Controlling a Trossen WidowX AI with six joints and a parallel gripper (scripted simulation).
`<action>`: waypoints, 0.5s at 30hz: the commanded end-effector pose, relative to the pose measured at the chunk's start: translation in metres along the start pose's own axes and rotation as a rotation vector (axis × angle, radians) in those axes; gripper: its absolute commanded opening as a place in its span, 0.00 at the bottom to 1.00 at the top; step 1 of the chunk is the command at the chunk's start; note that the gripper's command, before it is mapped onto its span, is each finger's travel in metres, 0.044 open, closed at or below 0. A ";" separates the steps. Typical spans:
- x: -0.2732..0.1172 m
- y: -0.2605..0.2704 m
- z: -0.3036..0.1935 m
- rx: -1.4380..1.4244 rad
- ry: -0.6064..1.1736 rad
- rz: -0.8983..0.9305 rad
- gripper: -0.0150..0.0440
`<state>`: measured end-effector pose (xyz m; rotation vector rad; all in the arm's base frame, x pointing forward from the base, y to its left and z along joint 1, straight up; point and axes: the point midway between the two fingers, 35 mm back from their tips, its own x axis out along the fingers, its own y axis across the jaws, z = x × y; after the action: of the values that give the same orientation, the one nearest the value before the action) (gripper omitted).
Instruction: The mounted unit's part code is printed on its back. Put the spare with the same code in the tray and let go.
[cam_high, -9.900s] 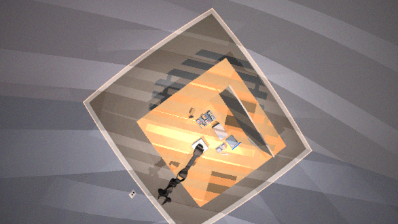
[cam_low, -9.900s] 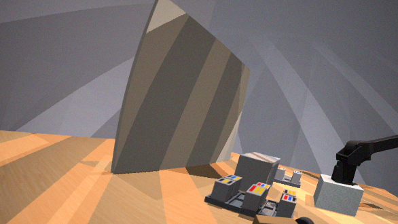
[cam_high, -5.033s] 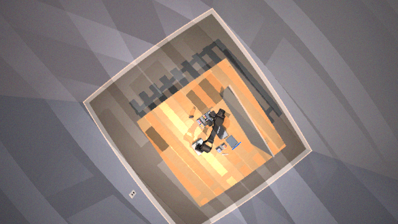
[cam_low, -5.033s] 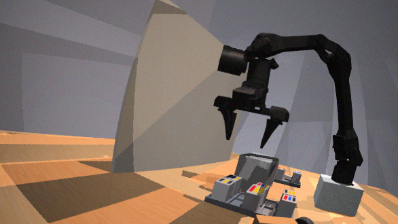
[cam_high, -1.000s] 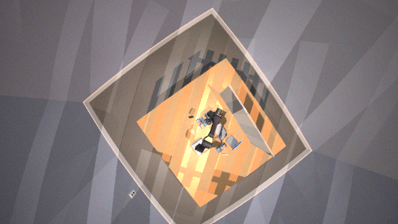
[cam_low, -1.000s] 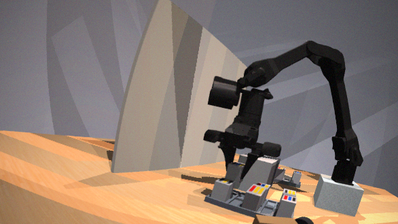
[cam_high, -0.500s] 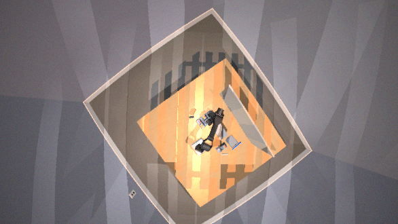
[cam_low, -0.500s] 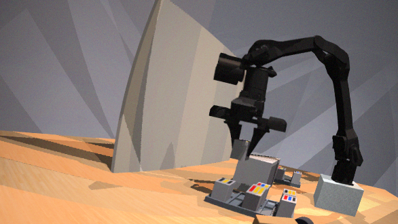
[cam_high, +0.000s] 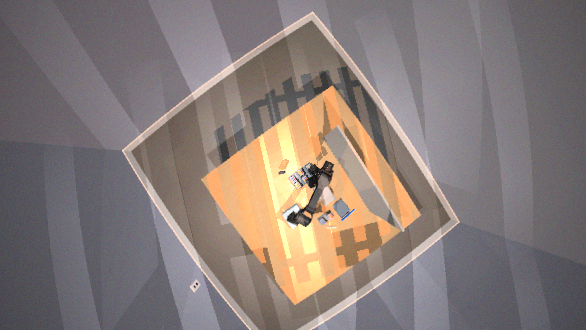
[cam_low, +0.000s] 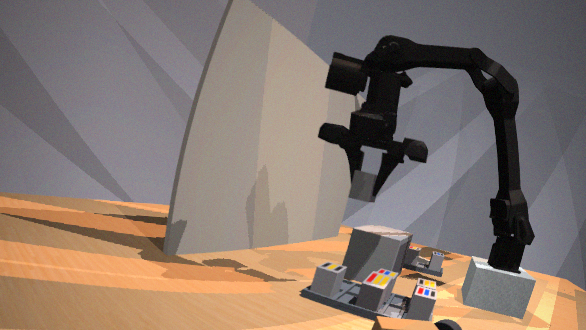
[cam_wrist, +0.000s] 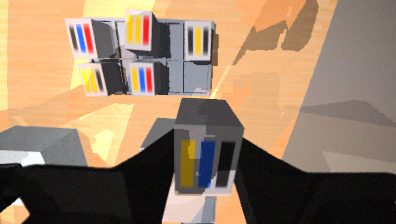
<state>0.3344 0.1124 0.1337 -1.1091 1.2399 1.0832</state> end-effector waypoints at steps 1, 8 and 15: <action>-0.002 -0.011 -0.020 0.006 0.002 -0.002 0.25; -0.002 -0.029 -0.058 0.013 -0.001 -0.009 0.25; -0.004 -0.043 -0.098 0.023 -0.007 -0.021 0.25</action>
<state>0.3593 0.0261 0.1377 -1.1005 1.2356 1.0548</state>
